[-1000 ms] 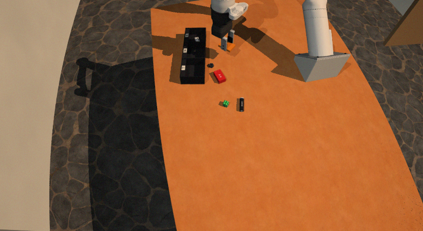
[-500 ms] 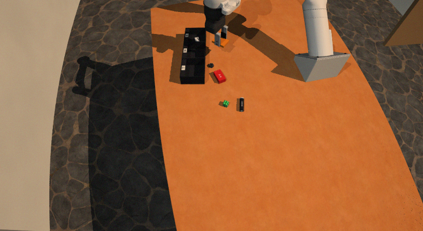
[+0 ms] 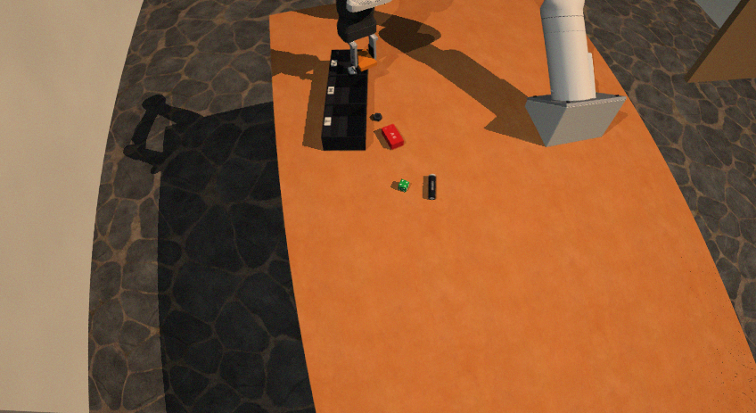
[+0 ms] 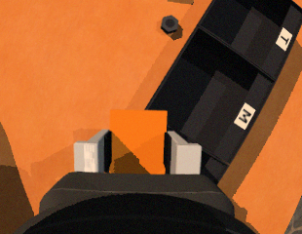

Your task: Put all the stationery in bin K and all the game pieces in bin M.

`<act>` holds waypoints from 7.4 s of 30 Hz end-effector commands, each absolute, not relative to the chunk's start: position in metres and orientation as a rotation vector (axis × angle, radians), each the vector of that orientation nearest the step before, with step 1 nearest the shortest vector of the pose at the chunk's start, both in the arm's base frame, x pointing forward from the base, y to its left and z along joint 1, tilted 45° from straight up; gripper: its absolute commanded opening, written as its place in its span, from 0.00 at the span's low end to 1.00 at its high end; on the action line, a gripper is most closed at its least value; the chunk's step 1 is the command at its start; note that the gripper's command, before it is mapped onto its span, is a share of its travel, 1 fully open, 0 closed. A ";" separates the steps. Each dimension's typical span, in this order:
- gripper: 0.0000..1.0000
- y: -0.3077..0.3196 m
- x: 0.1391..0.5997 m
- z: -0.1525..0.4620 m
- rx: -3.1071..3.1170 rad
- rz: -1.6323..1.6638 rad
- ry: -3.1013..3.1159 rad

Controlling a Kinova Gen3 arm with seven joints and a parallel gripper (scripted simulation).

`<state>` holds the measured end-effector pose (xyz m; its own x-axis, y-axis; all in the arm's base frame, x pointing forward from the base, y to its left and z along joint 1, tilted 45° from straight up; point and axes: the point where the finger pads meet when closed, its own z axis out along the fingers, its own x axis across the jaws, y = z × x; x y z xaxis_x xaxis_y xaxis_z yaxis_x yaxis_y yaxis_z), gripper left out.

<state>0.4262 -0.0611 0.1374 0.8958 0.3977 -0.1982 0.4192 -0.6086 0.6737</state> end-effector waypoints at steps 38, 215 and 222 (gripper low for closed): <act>0.70 -0.073 0.451 0.157 2.064 0.749 -1.431; 0.64 0.143 0.366 -0.056 1.422 1.046 -2.291; 0.64 0.142 0.367 -0.055 1.422 1.046 -2.291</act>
<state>0.3668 0.1416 -0.0562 -0.4924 -0.6762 0.5479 -0.8568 0.2660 -0.4418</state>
